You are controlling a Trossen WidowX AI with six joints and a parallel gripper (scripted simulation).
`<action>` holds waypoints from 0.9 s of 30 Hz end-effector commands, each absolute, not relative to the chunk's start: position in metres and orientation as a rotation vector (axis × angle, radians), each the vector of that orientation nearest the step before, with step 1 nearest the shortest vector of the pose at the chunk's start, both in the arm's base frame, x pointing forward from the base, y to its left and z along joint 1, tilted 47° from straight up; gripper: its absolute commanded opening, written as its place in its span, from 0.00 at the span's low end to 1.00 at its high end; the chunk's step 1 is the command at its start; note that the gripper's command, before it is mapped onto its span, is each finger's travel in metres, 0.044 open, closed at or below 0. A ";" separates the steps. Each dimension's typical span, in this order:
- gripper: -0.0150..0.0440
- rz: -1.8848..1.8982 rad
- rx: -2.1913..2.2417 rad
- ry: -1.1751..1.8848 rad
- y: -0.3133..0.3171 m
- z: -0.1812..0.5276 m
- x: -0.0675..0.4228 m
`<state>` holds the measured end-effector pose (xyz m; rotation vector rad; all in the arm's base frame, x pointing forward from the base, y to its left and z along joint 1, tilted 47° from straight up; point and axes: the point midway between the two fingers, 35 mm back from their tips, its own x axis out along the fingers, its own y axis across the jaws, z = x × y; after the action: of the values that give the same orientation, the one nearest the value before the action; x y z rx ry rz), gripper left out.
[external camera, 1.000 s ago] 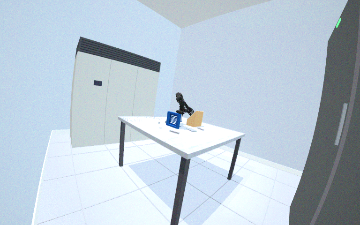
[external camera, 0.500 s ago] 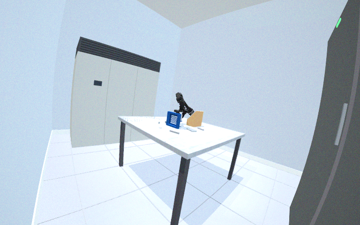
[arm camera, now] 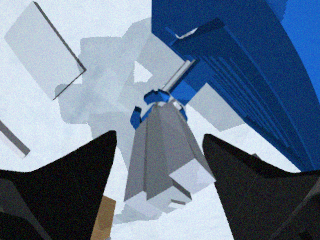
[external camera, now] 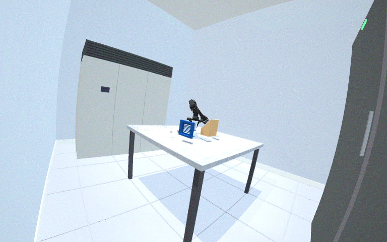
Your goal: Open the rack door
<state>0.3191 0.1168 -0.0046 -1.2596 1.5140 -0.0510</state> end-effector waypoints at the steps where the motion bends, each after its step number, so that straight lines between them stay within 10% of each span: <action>1: 0.76 -0.176 -1.126 1.476 0.117 -0.004 0.319; 27: 0.76 -0.960 -0.066 1.004 0.117 -0.005 0.319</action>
<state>0.3191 0.1168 -0.0047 -0.1655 1.0642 -0.8988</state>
